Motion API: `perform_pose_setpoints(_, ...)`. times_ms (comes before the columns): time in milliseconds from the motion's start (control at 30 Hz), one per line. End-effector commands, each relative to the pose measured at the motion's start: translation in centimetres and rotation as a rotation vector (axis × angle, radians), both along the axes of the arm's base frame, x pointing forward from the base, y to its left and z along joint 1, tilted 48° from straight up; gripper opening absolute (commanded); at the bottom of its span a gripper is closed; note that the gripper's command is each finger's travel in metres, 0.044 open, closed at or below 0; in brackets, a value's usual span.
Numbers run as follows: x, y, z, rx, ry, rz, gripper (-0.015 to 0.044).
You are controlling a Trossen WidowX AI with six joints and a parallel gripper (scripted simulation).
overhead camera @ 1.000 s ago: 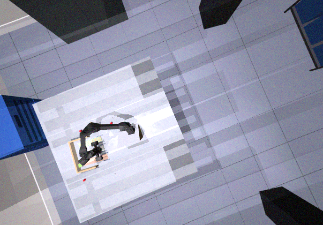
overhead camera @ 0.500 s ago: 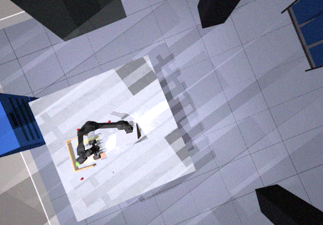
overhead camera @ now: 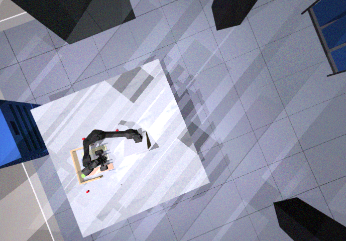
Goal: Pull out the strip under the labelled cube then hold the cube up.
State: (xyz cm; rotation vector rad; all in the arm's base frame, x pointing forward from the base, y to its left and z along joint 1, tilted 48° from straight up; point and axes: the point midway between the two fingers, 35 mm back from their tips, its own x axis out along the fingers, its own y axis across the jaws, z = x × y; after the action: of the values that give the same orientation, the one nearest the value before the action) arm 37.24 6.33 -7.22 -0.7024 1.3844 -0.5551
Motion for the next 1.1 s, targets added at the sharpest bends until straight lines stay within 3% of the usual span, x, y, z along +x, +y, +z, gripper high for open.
perform_pose_setpoints(0,0.1,-0.2,-0.1,-0.005,0.0,0.004,0.0)
perform_pose_setpoints(1067,-2.6,-0.5,-0.5,-0.005,0.001,0.004,0.0)
